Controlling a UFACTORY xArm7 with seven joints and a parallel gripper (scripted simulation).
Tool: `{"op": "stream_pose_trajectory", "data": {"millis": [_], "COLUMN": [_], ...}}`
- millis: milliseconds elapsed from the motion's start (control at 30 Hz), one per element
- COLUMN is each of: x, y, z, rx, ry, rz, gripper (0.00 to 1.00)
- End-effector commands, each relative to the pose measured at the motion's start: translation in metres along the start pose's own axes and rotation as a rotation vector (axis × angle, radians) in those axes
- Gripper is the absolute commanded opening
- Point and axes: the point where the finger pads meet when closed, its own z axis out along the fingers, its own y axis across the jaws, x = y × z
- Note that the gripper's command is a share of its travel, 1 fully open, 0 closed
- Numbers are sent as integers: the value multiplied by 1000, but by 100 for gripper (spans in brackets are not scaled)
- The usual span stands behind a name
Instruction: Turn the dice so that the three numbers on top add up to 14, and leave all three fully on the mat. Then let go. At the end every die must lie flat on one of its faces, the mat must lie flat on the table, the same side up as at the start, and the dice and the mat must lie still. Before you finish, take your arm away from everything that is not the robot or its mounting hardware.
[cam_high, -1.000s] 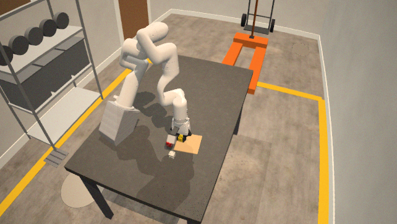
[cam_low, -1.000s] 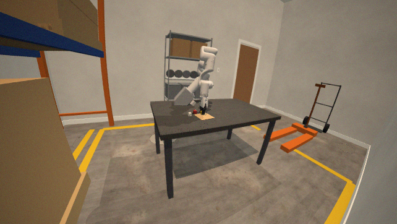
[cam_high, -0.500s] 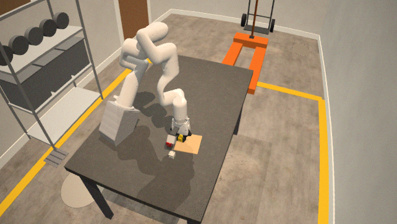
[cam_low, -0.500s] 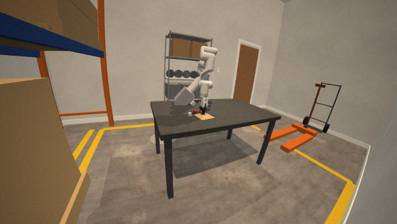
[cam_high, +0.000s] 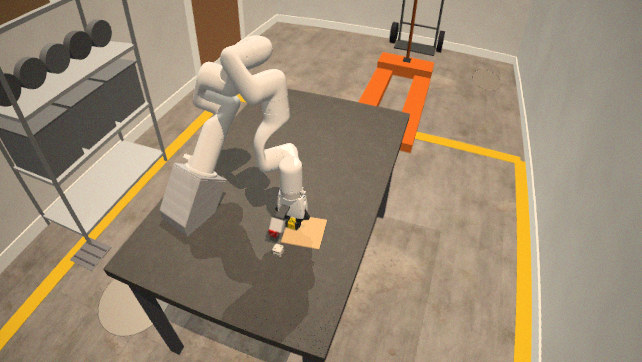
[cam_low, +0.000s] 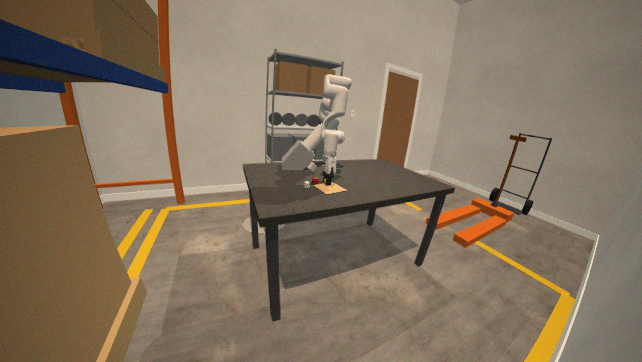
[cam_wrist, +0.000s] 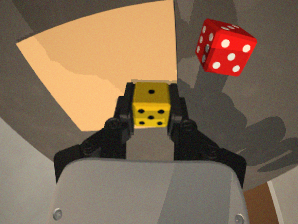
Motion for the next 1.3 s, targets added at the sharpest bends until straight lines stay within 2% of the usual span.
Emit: {"op": "stream_pose_trajectory", "data": {"millis": [0,1267], "x": [1,1], "y": [-1,-1], "z": [-1,3], "rx": [3,3], "ry": [2,2], "rz": [0,0], "gripper": [27,27]}}
